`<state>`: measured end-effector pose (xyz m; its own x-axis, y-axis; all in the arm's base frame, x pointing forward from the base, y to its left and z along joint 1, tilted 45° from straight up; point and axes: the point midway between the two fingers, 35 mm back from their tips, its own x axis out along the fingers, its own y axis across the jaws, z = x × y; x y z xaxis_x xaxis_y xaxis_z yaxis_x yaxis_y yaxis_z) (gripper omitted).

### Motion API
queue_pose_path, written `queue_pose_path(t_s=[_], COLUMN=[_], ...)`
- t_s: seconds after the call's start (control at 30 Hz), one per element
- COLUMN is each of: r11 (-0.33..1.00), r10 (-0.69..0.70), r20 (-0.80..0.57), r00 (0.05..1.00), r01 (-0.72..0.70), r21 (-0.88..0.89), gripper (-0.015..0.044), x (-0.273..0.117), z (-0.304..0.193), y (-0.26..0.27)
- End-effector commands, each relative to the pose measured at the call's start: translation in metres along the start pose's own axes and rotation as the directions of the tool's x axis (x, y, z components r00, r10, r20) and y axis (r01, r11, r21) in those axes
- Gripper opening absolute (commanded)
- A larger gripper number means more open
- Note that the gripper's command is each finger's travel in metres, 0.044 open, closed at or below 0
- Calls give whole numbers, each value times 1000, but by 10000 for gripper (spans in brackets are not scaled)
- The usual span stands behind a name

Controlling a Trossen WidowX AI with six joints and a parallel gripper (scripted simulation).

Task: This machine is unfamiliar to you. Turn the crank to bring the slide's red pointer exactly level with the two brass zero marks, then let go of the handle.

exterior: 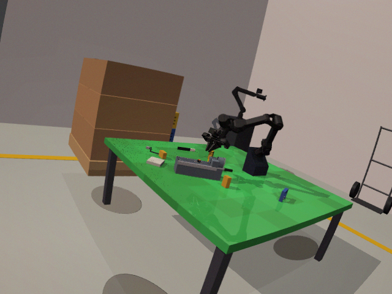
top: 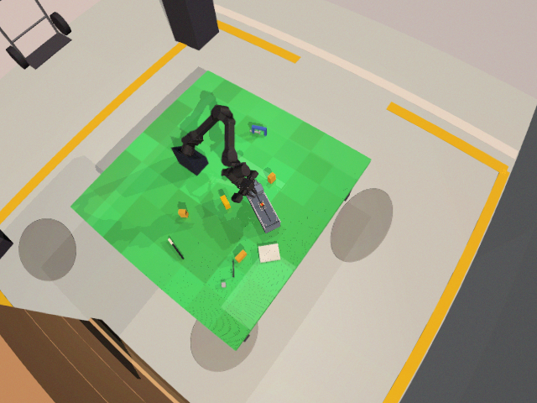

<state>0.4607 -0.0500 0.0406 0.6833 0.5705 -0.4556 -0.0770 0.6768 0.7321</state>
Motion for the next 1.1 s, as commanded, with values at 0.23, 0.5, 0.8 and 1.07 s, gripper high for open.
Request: queue_pose_path(t_s=[0.23,0.5,0.8,1.07], r11=[1000,1000,1000,1000], r10=[0,0,0,0], r20=[0,0,0,0], r00=[1000,1000,1000,1000], r01=[0,0,0,0], r21=[0,0,0,0], gripper=[341,361,125,0], x=[0,0,0,0], z=[0,0,0,0], y=[0,0,0,0])
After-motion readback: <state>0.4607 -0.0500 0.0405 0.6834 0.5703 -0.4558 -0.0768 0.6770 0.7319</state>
